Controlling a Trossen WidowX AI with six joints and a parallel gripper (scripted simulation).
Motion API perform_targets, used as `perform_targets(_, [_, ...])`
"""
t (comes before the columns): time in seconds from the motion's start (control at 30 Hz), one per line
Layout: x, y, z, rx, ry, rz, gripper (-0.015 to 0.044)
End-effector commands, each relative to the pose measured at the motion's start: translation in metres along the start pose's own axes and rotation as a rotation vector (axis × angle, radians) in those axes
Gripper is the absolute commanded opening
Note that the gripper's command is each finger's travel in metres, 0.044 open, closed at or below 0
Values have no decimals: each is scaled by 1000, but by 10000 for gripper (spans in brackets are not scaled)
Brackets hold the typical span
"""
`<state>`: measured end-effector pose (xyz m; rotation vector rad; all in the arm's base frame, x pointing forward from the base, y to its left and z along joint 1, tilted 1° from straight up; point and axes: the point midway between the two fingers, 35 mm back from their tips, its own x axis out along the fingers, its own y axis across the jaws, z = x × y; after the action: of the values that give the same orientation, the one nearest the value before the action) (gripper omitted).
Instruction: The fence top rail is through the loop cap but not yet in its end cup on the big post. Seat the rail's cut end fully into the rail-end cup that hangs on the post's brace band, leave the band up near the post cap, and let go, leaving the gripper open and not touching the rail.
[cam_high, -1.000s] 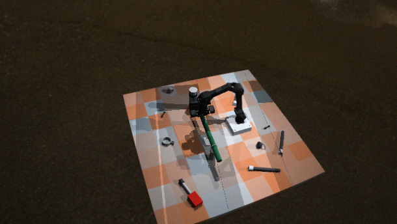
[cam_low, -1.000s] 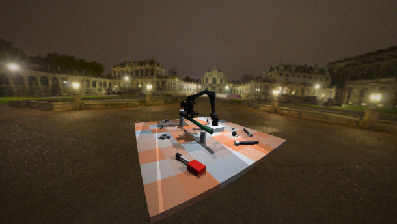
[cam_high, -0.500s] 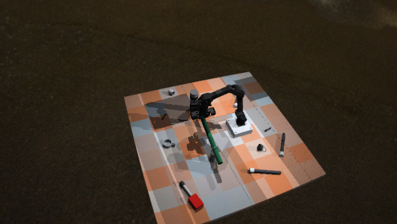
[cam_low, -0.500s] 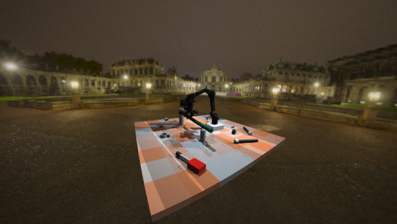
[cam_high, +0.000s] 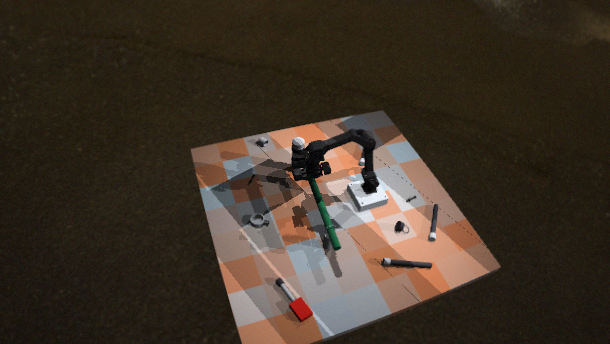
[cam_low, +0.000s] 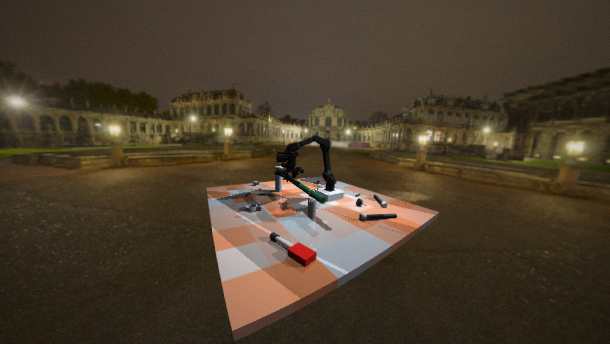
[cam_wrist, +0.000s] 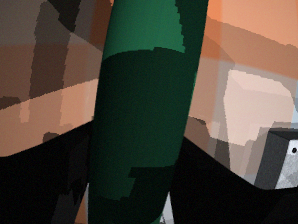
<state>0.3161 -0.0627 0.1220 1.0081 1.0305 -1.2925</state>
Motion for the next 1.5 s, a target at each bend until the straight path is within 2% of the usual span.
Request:
perform_targets(0.0, [-1, 3, 8, 15, -15, 11, 0])
perform_targets(0.8, [4, 7, 28, 15, -17, 11, 0])
perform_targets(1.1, [7, 3, 19, -1, 0, -6, 0])
perform_targets(1.47, [5, 4, 17, -2, 1, -6, 289])
